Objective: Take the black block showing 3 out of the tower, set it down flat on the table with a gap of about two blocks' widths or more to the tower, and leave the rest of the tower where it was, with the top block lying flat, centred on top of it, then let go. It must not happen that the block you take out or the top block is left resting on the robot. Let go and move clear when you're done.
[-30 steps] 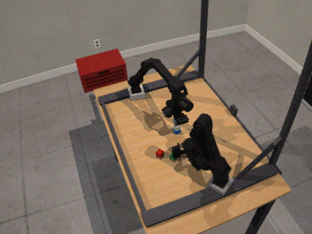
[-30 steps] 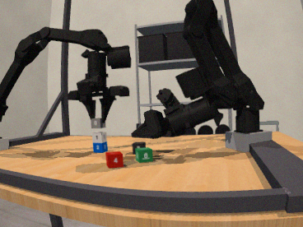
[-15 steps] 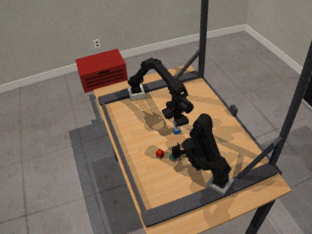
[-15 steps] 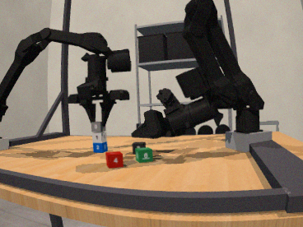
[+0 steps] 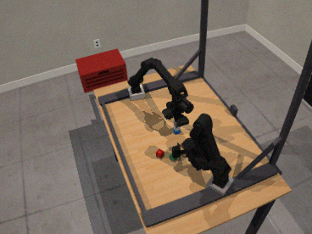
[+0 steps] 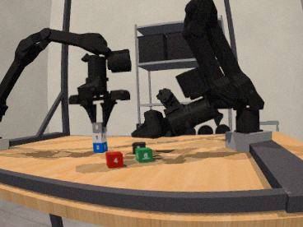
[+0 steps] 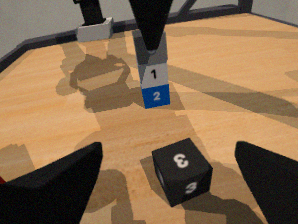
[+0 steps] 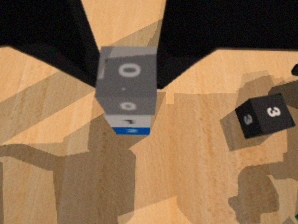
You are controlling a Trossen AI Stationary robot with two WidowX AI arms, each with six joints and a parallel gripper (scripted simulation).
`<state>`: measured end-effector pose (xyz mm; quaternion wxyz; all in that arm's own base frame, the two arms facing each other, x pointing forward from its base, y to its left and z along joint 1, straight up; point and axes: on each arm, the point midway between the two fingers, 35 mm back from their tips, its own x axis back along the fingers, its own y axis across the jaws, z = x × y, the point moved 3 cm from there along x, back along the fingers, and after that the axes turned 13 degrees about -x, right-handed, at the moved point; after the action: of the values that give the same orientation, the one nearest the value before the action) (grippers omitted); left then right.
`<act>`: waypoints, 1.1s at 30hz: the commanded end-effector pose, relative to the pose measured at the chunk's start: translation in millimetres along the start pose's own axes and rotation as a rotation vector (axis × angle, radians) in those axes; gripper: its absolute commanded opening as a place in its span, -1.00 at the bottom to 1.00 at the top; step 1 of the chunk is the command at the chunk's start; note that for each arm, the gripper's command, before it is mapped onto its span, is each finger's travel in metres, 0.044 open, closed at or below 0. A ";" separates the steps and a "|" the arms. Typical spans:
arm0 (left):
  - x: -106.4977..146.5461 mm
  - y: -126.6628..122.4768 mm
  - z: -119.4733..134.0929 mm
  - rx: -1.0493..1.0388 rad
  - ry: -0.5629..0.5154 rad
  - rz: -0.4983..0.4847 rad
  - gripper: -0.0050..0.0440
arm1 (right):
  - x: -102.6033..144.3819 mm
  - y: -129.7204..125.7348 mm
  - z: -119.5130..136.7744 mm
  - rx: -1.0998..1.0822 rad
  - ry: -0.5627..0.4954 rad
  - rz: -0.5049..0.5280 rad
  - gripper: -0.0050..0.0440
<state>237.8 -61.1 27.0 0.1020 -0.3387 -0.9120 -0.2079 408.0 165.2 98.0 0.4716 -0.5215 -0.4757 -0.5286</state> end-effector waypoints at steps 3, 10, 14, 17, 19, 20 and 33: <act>0.9 2.0 -3.1 -0.013 -0.012 -0.008 0.84 | 14.6 2.1 1.1 0.000 0.018 -0.034 0.07; 0.9 2.0 -3.1 -0.013 -0.012 -0.008 0.84 | 14.6 2.1 1.1 0.000 0.018 -0.034 0.07; 0.9 2.0 -3.1 -0.013 -0.012 -0.008 0.84 | 18.6 3.7 1.8 0.000 0.023 -0.042 0.07; 0.9 2.0 -3.1 -0.013 -0.012 -0.008 0.84 | 32.6 2.6 0.0 -0.001 0.026 -0.042 0.07; 0.9 2.0 -3.1 -0.013 -0.012 -0.008 0.84 | 36.8 2.1 -0.6 -0.001 0.027 -0.042 0.07; 0.9 2.0 -3.1 -0.013 -0.012 -0.008 0.84 | 36.8 2.1 -0.6 -0.001 0.027 -0.042 0.07; 0.9 2.0 -3.1 -0.013 -0.012 -0.008 0.84 | 28.2 0.5 -0.6 -0.001 0.014 -0.023 0.84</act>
<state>237.8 -61.1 27.0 0.1020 -0.3387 -0.9120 -0.2079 406.4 164.0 111.9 0.4724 -0.5249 -0.4743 -0.5257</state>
